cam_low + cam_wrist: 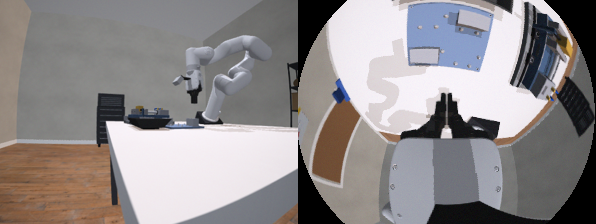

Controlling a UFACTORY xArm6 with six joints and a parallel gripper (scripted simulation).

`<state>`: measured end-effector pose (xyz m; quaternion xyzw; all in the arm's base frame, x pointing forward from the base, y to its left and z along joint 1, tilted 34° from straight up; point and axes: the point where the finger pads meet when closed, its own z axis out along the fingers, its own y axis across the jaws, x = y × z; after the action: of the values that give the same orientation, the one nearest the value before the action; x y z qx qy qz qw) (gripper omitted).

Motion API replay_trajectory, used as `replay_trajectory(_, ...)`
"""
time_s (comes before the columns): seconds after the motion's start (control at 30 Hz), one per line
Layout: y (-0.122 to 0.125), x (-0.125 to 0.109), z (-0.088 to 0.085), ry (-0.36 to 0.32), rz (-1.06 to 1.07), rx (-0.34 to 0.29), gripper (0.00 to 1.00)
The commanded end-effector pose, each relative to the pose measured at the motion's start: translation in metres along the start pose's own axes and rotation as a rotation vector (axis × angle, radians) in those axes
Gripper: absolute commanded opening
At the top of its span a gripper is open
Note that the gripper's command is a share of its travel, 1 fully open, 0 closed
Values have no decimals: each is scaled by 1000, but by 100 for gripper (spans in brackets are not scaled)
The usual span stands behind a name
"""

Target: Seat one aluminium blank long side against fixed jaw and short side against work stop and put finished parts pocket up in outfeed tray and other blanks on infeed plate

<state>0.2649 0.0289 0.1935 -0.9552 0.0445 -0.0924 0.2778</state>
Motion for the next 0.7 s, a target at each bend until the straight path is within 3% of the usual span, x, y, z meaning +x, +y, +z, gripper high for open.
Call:
replay_trajectory(0.0, 0, 2, 5, 3, -1, -1, 0)
replay_trajectory(0.67, 0, 2, 11, 3, -1, -1, 0)
